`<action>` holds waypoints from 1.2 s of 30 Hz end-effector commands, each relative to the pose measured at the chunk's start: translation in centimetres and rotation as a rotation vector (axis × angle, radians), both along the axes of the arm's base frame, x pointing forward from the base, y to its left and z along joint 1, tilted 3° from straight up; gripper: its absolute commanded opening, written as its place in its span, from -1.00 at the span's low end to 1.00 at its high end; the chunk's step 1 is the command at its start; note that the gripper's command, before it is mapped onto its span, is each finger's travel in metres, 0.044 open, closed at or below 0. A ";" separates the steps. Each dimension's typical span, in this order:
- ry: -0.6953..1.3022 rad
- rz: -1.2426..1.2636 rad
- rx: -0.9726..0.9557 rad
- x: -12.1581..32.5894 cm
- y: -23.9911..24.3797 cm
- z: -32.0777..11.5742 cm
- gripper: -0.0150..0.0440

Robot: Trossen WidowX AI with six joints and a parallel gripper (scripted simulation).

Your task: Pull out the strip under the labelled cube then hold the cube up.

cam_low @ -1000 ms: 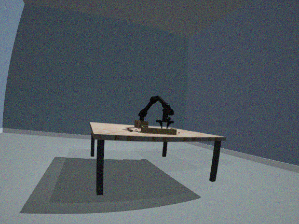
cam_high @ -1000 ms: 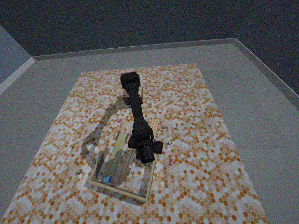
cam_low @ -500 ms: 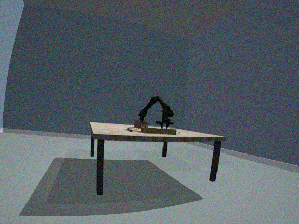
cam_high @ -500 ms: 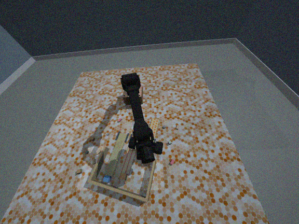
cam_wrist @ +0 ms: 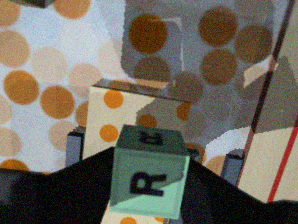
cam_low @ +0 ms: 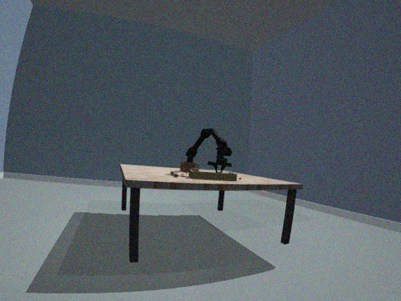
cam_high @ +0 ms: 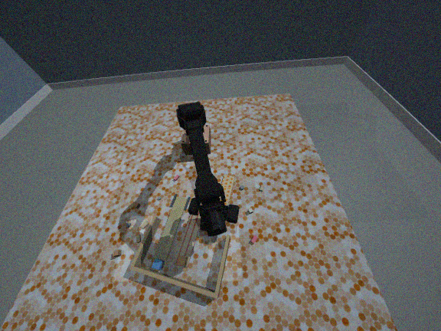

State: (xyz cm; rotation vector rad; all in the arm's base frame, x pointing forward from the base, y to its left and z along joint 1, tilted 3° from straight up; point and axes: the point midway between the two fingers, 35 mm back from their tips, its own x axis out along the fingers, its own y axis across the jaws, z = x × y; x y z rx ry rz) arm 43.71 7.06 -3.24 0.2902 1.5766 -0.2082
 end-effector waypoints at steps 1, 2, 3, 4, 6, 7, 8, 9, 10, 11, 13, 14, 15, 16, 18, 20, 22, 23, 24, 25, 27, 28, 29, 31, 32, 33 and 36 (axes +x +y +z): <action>-0.013 0.002 0.001 -0.8 -0.2 1.2 -0.49; -0.013 0.002 0.000 -1.1 -0.3 1.5 -0.49; -0.013 0.002 0.000 -1.4 -0.3 1.7 -0.49; -0.013 0.002 0.000 -1.7 -0.4 1.9 -0.49; -0.012 0.002 0.000 -2.4 -0.5 2.3 -0.49; -0.012 0.002 -0.001 -2.7 -0.6 2.5 -0.49; -0.012 0.002 -0.001 -3.1 -0.6 2.6 -0.49; -0.011 0.003 -0.001 -3.4 -0.7 2.8 -0.49; -0.011 0.003 -0.001 -3.8 -0.8 3.0 -0.49; -0.011 0.003 -0.001 -4.0 -0.8 3.1 -0.49; -0.011 0.003 -0.001 -4.3 -0.9 3.3 -0.49; -0.011 0.003 -0.001 -4.3 -0.9 3.3 -0.49; -0.011 0.003 -0.001 -4.5 -0.9 3.3 -0.49; -0.010 0.003 -0.001 -4.8 -0.9 3.3 -0.49; -0.010 0.003 -0.001 -5.4 -1.0 3.3 -0.49; -0.009 0.003 -0.001 -6.0 -1.1 3.4 -0.49; -0.009 0.003 -0.002 -6.7 -1.3 3.4 -0.49; -0.009 0.003 -0.002 -7.0 -1.3 3.4 -0.49; -0.008 0.003 -0.002 -7.4 -1.4 3.4 -0.49; -0.008 0.003 -0.002 -7.7 -1.4 3.4 -0.49; -0.007 0.003 -0.002 -8.4 -1.5 3.4 -0.49; -0.007 0.003 -0.002 -8.7 -1.6 3.4 -0.49; -0.007 0.003 -0.002 -9.1 -1.6 3.4 -0.49; -0.006 0.003 -0.002 -9.8 -1.7 3.4 -0.49; -0.006 0.003 -0.002 -10.1 -1.8 3.3 -0.49; -0.006 0.003 -0.002 -10.5 -1.9 3.3 -0.49; -0.005 0.003 -0.002 -11.6 -2.0 3.3 -0.49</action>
